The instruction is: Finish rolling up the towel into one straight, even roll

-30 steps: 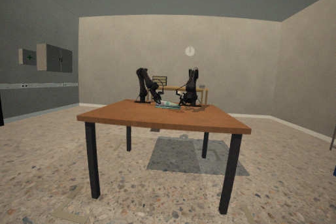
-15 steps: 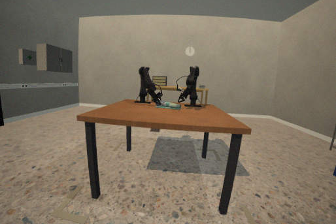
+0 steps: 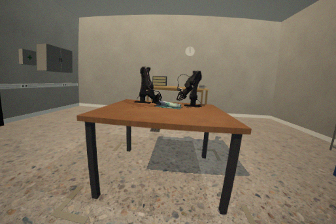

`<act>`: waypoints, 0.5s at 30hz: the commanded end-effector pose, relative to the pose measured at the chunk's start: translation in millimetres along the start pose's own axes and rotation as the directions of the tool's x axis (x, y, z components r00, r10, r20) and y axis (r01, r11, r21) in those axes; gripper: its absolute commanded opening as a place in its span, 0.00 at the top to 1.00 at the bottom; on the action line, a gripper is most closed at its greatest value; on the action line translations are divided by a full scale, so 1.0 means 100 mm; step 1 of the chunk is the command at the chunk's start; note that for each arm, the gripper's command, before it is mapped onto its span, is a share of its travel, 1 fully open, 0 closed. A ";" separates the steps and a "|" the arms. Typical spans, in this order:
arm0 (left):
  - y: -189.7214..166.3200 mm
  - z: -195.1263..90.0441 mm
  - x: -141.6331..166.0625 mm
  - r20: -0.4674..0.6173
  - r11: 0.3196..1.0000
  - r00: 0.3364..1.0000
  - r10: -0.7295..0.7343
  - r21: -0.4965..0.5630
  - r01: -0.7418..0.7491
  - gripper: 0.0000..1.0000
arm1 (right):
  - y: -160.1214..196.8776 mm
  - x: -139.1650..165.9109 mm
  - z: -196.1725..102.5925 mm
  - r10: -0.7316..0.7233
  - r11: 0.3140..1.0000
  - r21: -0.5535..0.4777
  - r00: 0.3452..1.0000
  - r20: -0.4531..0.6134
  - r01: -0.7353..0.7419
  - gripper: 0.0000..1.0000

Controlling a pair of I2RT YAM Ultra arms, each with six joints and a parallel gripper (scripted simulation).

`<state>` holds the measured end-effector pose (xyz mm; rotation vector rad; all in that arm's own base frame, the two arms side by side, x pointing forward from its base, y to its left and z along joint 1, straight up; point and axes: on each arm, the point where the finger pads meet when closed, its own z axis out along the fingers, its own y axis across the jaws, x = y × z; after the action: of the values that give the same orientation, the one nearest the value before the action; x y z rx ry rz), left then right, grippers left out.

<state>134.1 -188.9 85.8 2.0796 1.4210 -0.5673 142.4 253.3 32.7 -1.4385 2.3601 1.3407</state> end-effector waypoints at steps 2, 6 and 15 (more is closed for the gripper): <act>0.16 0.03 -0.06 -0.004 0.989 0.998 0.055 -0.140 -0.055 0.02 | 0.09 -0.09 -0.04 0.018 0.995 -0.094 1.000 0.004 -0.017 0.70; 0.16 0.03 -0.06 -0.004 0.989 0.998 0.056 -0.139 -0.056 0.02 | 0.09 -0.09 -0.04 0.024 0.995 -0.101 1.000 0.004 -0.023 0.70; 0.27 0.01 -0.03 0.008 0.990 0.996 0.090 -0.112 -0.089 0.02 | 0.02 -0.03 0.03 0.024 0.995 -0.101 1.000 0.004 -0.023 0.70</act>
<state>147.8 -194.5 82.0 2.0442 1.3645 -0.4539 133.7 252.5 30.2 -1.4343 2.3924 1.4662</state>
